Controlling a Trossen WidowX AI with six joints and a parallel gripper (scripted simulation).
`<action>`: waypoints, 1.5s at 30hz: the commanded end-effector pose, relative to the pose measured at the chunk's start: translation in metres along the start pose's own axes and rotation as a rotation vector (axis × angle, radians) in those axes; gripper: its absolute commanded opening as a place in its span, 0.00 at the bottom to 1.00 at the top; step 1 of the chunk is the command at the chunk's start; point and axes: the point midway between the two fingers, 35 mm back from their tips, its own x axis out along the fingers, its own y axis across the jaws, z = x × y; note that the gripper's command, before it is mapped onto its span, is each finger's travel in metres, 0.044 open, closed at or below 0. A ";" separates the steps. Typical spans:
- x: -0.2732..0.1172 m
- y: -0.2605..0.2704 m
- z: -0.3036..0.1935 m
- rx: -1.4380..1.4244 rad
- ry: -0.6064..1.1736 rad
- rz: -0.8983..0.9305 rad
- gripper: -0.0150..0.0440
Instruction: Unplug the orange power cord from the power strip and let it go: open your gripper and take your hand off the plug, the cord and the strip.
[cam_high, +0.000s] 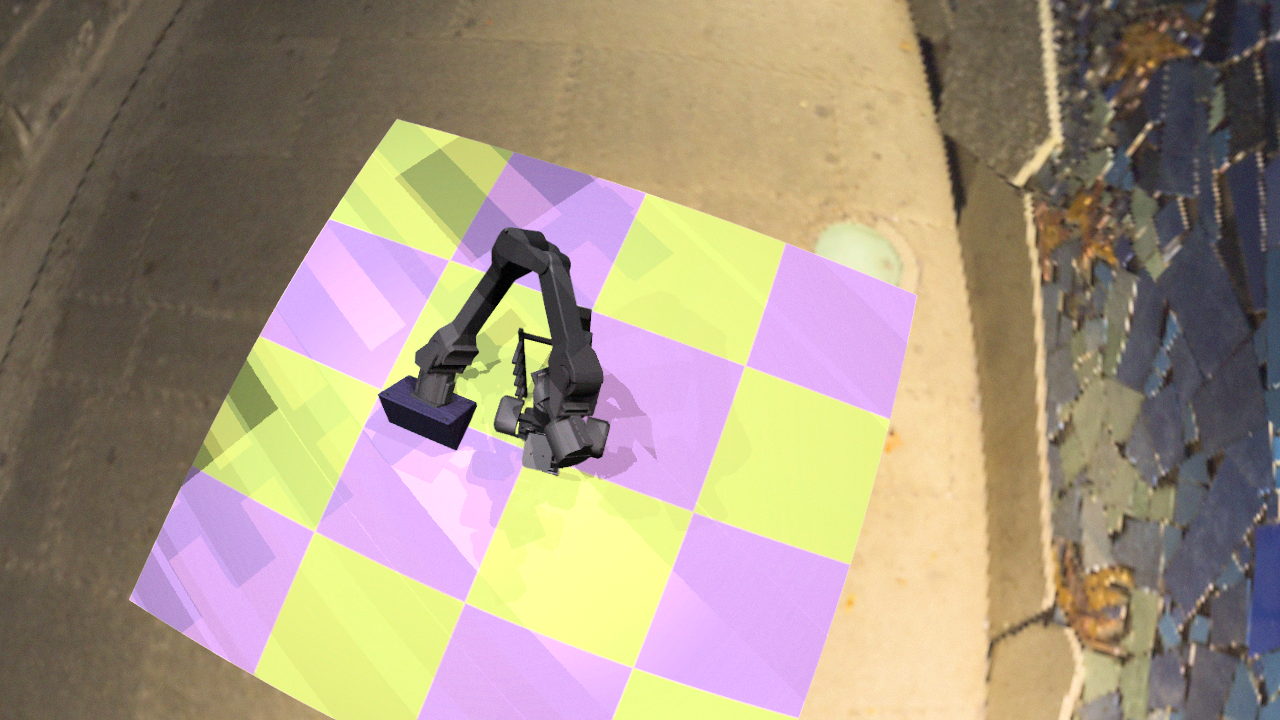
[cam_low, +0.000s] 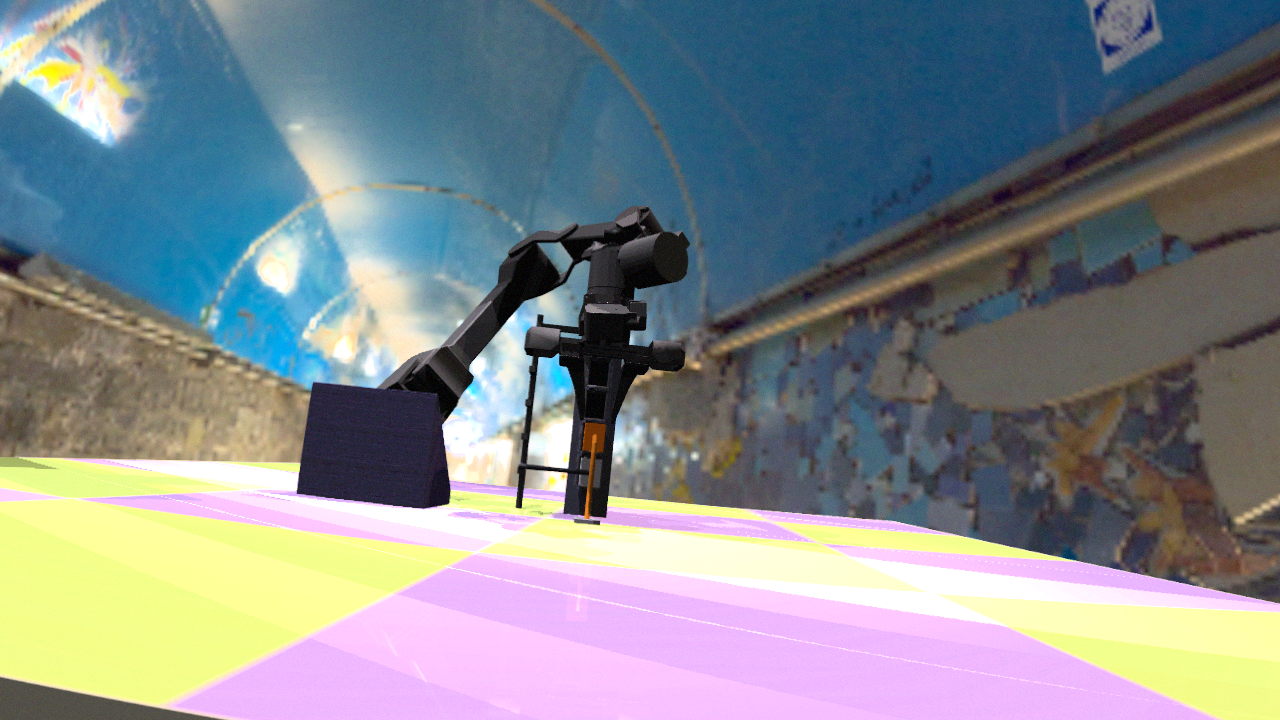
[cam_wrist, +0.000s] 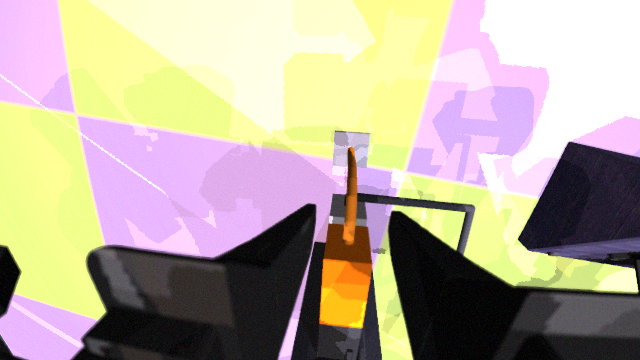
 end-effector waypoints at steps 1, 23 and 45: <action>0.000 0.000 -0.007 0.005 0.004 0.002 0.53; 0.000 0.000 -0.039 0.006 0.006 0.002 0.53; 0.010 0.000 -0.038 0.002 0.004 -0.001 0.31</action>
